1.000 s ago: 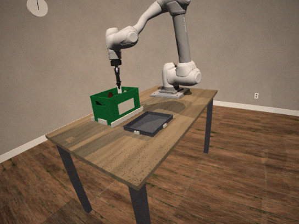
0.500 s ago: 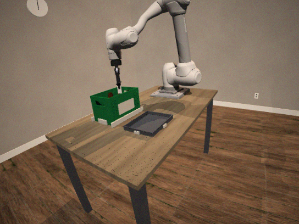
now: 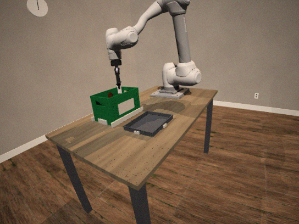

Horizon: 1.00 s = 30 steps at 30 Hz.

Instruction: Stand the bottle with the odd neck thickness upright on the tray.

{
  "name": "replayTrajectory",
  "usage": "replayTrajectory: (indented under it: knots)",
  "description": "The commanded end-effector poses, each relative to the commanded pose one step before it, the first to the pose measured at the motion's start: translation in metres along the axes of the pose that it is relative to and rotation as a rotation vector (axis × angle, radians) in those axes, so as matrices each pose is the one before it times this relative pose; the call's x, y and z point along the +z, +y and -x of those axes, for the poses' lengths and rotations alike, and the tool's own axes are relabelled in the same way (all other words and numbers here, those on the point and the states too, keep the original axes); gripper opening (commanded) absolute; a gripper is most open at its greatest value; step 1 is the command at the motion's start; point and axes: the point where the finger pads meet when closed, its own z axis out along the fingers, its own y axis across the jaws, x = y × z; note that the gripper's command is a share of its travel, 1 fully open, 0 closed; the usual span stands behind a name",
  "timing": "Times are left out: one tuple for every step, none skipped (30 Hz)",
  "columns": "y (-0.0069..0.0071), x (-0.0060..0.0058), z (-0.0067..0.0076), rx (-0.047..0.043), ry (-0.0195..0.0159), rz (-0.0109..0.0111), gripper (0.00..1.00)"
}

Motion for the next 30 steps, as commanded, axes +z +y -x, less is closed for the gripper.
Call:
replayTrajectory:
  knots:
    - [0.00000, -0.00008, 0.00003, -0.00002, -0.00003, -0.00019, 0.38]
    - [0.00000, 0.00000, 0.00000, 0.00000, 0.00000, 0.00000, 0.38]
    - [0.00000, 0.00000, 0.00000, 0.00000, 0.00000, 0.00000, 0.38]
    - [0.00000, 0.00000, 0.00000, 0.00000, 0.00000, 0.00000, 0.38]
    - [0.00000, 0.00000, 0.00000, 0.00000, 0.00000, 0.00000, 0.38]
    - [0.00000, 0.00000, 0.00000, 0.00000, 0.00000, 0.00000, 0.38]
    - [0.00000, 0.00000, 0.00000, 0.00000, 0.00000, 0.00000, 0.38]
    - [0.00000, 0.00000, 0.00000, 0.00000, 0.00000, 0.00000, 0.38]
    - [0.00000, 0.00000, 0.00000, 0.00000, 0.00000, 0.00000, 0.38]
    - [0.00000, 0.00000, 0.00000, 0.00000, 0.00000, 0.00000, 0.38]
    - [0.00000, 0.00000, 0.00000, 0.00000, 0.00000, 0.00000, 0.38]
    - [0.00000, 0.00000, 0.00000, 0.00000, 0.00000, 0.00000, 0.38]
    - [0.00000, 0.00000, 0.00000, 0.00000, 0.00000, 0.00000, 0.38]
    - [0.00000, 0.00000, 0.00000, 0.00000, 0.00000, 0.00000, 0.38]
    - [0.00000, 0.00000, 0.00000, 0.00000, 0.00000, 0.00000, 0.00]
    - [0.00000, 0.00000, 0.00000, 0.00000, 0.00000, 0.00000, 0.00]
    - [0.00000, 0.00000, 0.00000, 0.00000, 0.00000, 0.00000, 0.00]
    - [0.00000, 0.00000, 0.00000, 0.00000, 0.00000, 0.00000, 0.00]
    - [0.00000, 0.00000, 0.00000, 0.00000, 0.00000, 0.00000, 0.00]
    - [0.00000, 0.00000, 0.00000, 0.00000, 0.00000, 0.00000, 0.00]
    - [0.00000, 0.00000, 0.00000, 0.00000, 0.00000, 0.00000, 0.00]
    - [0.00000, 0.00000, 0.00000, 0.00000, 0.00000, 0.00000, 0.00]
    - [0.00000, 0.00000, 0.00000, 0.00000, 0.00000, 0.00000, 0.00]
    - [0.00000, 0.00000, 0.00000, 0.00000, 0.00000, 0.00000, 0.00]
    - [0.00000, 0.00000, 0.00000, 0.00000, 0.00000, 0.00000, 0.00]
    - [0.00000, 0.00000, 0.00000, 0.00000, 0.00000, 0.00000, 0.00]
    - [0.00000, 0.00000, 0.00000, 0.00000, 0.00000, 0.00000, 0.00]
    - [0.00000, 0.00000, 0.00000, 0.00000, 0.00000, 0.00000, 0.00]
    - [0.00000, 0.00000, 0.00000, 0.00000, 0.00000, 0.00000, 0.00]
    - [0.00000, 0.00000, 0.00000, 0.00000, 0.00000, 0.00000, 0.00]
